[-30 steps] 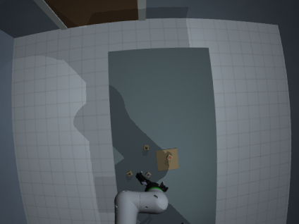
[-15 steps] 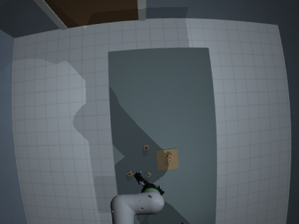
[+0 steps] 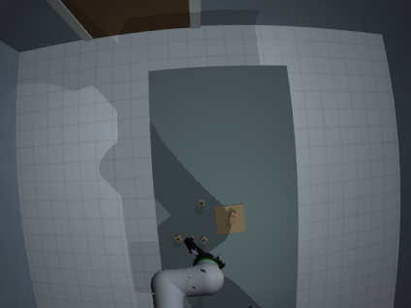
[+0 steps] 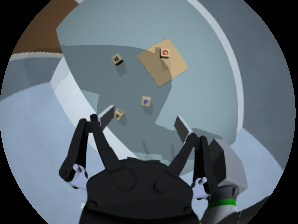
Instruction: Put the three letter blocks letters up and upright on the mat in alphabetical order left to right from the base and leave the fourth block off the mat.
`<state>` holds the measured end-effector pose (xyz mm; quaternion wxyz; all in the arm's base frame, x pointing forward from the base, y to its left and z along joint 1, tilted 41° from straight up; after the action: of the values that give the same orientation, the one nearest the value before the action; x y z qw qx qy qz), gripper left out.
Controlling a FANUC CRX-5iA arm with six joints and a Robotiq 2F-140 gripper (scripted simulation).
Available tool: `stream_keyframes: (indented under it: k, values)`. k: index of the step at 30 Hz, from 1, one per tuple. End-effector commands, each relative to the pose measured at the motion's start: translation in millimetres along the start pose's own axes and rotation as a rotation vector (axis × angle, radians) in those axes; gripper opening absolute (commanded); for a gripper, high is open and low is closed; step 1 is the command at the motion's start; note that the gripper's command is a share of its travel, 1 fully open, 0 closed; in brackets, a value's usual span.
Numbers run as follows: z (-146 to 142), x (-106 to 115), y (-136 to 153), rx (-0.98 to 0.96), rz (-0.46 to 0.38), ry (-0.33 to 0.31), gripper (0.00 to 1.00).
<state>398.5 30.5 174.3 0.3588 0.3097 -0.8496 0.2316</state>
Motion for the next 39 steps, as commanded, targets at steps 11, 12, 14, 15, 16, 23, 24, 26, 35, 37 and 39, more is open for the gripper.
stream_keyframes:
  k: [11, 12, 14, 15, 16, 23, 24, 26, 35, 37, 39]
  values:
    - [0, -4, 0, -0.186, 0.0, 0.0, 1.0]
    - [0, -4, 0, -0.211, 0.0, 0.0, 1.0]
    - [0, -6, 0, -0.27, 0.0, 0.0, 1.0]
    - [0, -6, 0, -0.299, 0.0, 0.0, 1.0]
    - [0, -7, 0, -0.328, 0.0, 0.0, 1.0]
    - [-1, -11, 0, -0.511, 0.0, 0.0, 1.0]
    - [-1, -11, 0, -0.537, 0.0, 0.0, 1.0]
    - [-1, -12, 0, -0.593, 0.0, 0.0, 1.0]
    - [-1, -17, 0, -0.839, -0.001, 0.0, 1.0]
    - [-1, -17, 0, -0.839, -0.001, 0.0, 1.0]
    - [-1, -20, 0, -0.94, 0.0, 0.0, 1.0]
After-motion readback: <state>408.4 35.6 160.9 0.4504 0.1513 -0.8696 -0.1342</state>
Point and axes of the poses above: the point where the finger pads meet when closed, its own x axis back along the fingers, its own z axis across the jaws, y = z × x, the point moved 7 cm from there along x, back along the fingers, and after that the axes turned 10 degrees about x, right-handed, at the moved point
